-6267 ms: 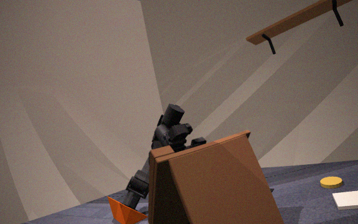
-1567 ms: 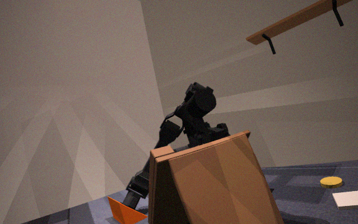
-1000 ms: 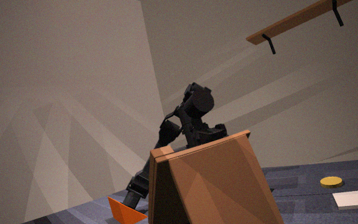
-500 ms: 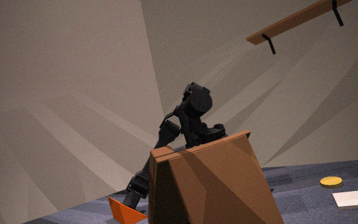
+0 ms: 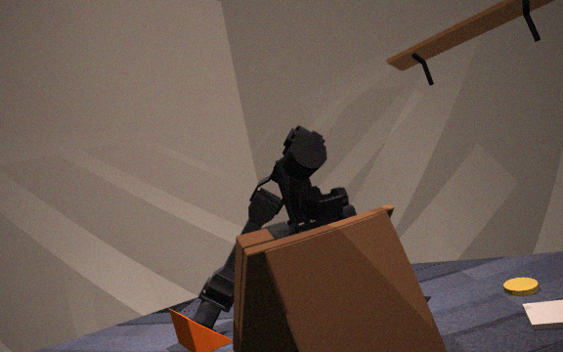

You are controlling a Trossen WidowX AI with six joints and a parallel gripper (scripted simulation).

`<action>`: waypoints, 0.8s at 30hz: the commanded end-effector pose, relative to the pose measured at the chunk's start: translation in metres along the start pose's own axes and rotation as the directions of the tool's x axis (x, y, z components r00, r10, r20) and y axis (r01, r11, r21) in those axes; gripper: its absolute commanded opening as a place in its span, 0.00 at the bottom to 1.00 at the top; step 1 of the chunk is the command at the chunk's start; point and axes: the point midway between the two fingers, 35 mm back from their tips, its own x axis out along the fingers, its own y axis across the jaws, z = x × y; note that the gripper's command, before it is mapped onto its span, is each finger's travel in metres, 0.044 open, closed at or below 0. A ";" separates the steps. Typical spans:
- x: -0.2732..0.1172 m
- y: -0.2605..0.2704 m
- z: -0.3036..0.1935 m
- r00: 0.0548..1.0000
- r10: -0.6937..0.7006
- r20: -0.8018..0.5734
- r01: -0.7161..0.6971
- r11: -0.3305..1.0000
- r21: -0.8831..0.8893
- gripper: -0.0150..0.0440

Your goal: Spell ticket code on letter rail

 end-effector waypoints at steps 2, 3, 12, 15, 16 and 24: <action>-0.005 -0.001 -0.007 1.000 -0.005 0.008 0.005 1.000 0.000 0.25; -0.005 -0.001 -0.008 1.000 -0.005 0.010 0.005 1.000 0.000 0.25; -0.038 -0.013 -0.016 0.989 0.020 0.147 -0.021 1.000 0.007 0.43; -0.073 -0.028 -0.033 0.950 0.029 0.311 -0.033 0.999 0.008 0.57; -0.083 -0.033 -0.040 0.931 0.028 0.363 -0.033 0.999 0.008 0.61; -0.127 -0.053 -0.083 0.786 -0.008 0.618 0.003 1.000 0.009 0.97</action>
